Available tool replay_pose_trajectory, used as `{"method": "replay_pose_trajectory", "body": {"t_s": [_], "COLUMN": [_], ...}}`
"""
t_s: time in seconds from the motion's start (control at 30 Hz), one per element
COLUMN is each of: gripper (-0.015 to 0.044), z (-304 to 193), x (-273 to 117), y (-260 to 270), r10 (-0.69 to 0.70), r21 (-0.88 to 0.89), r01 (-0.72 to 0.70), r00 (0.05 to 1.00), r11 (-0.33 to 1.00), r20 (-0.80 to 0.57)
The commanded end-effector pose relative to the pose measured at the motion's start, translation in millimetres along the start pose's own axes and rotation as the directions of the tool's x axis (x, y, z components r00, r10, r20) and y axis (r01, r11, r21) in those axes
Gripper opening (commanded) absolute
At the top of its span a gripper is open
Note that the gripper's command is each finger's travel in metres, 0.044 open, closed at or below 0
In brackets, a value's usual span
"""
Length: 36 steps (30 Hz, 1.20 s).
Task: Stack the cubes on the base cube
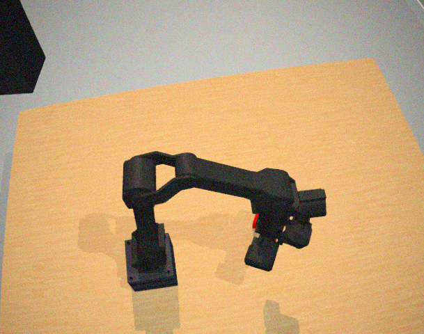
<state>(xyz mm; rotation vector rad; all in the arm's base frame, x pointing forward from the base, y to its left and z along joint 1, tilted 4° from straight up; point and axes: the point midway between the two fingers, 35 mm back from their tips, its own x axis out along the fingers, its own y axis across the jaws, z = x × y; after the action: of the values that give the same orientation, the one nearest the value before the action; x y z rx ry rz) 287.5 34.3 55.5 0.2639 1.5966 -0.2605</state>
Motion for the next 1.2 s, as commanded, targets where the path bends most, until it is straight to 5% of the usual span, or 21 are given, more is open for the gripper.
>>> {"method": "replay_pose_trajectory", "body": {"t_s": [0.0,0.8,1.17], "gripper": [0.0105,0.0105,0.0105], "z": [-6,-54,-58], "x": [0,5,16], "y": [12,76,79], "r10": [0.007,0.012,0.012], "r21": [-0.109,-0.695,-0.725], "r01": [-0.007,-0.014,-0.014], "r00": [1.0,1.0,1.0], "r11": [0.994,0.718,0.688], "r20": [0.0,-0.008,-0.008]}}
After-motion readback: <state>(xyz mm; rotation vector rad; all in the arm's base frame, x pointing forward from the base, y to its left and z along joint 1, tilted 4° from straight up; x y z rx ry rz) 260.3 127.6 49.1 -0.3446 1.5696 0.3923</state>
